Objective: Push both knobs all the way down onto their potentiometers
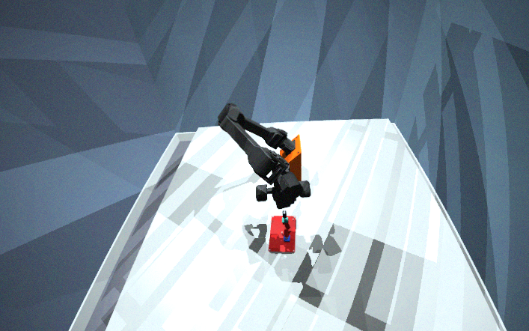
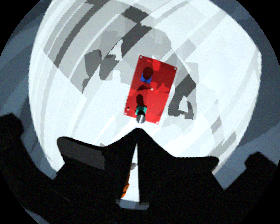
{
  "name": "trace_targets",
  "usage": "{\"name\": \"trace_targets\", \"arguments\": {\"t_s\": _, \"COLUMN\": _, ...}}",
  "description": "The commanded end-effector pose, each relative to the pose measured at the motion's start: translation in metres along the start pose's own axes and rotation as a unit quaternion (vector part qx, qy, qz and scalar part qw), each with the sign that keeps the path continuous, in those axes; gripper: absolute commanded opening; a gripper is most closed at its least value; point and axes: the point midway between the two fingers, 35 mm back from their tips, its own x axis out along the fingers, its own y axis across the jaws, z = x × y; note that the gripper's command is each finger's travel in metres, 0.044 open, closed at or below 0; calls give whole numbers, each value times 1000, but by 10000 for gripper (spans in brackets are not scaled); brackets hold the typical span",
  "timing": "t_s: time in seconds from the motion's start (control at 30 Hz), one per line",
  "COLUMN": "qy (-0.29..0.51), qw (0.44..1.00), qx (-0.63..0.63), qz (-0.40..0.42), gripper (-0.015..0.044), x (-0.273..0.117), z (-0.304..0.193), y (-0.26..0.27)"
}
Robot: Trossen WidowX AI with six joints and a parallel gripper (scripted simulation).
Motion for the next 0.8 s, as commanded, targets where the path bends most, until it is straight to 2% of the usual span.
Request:
{"name": "trace_targets", "arguments": {"t_s": 0.0, "qy": 2, "qw": 1000, "qx": -9, "qz": -7, "gripper": 0, "x": 3, "z": -1, "y": -2}}
{"name": "trace_targets", "arguments": {"t_s": 0.1, "qy": 2, "qw": 1000, "qx": -9, "qz": -8, "gripper": 0, "x": 20, "z": -1, "y": -2}}
{"name": "trace_targets", "arguments": {"t_s": 0.77, "qy": 2, "qw": 1000, "qx": -9, "qz": -8, "gripper": 0, "x": 41, "z": -2, "y": -3}}
